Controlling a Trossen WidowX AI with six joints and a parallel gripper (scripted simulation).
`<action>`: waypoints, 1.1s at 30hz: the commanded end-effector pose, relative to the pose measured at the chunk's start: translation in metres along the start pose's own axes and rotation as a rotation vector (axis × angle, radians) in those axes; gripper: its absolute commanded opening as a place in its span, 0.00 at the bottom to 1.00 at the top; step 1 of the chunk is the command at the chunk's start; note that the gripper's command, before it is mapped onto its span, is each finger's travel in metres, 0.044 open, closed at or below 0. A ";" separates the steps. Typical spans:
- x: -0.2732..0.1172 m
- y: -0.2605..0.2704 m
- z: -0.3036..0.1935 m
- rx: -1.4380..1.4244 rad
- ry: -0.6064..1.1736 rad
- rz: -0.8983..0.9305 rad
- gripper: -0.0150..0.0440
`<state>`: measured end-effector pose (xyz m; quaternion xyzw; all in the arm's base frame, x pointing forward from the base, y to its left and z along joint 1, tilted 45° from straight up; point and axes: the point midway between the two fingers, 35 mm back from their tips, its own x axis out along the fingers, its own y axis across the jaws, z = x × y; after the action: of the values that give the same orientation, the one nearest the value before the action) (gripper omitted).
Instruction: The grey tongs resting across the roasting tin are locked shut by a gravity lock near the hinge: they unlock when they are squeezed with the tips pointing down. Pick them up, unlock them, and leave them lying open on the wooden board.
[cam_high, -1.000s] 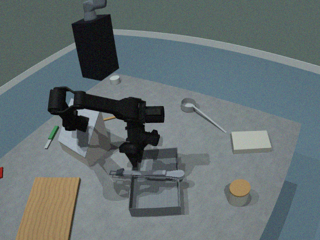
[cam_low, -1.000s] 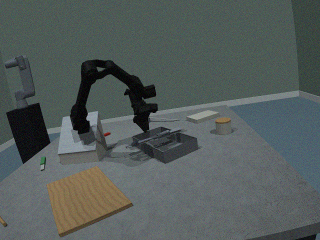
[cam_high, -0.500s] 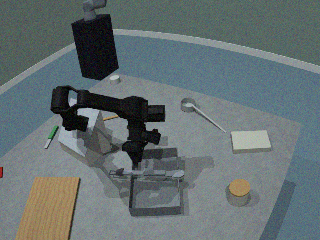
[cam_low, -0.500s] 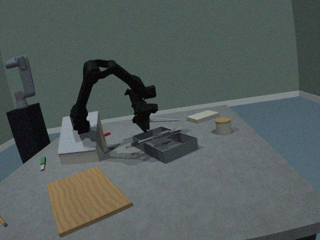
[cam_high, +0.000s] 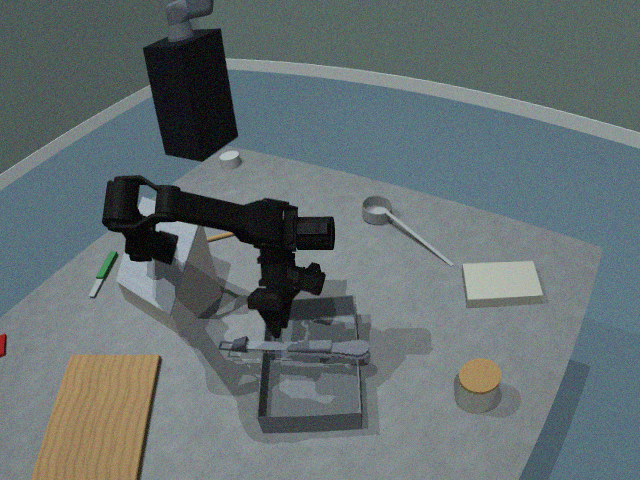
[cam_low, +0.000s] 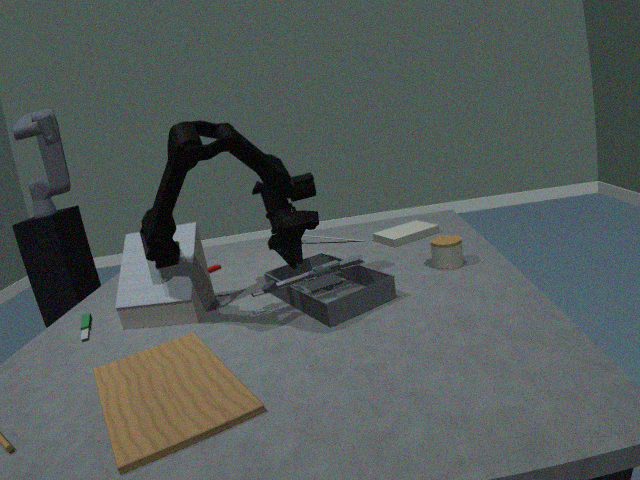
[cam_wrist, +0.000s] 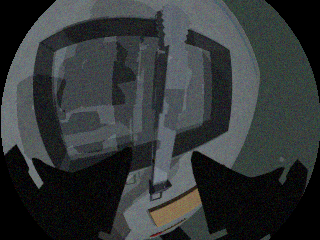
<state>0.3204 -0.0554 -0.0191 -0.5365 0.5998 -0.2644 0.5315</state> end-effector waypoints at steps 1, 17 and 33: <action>0.007 0.002 0.000 -0.009 -0.001 0.001 0.69; 0.034 0.003 0.002 -0.009 -0.004 0.005 0.69; 0.060 -0.001 -0.001 -0.010 0.001 -0.007 0.69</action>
<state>0.3291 -0.1052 -0.0391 -0.5372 0.5997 -0.2623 0.5320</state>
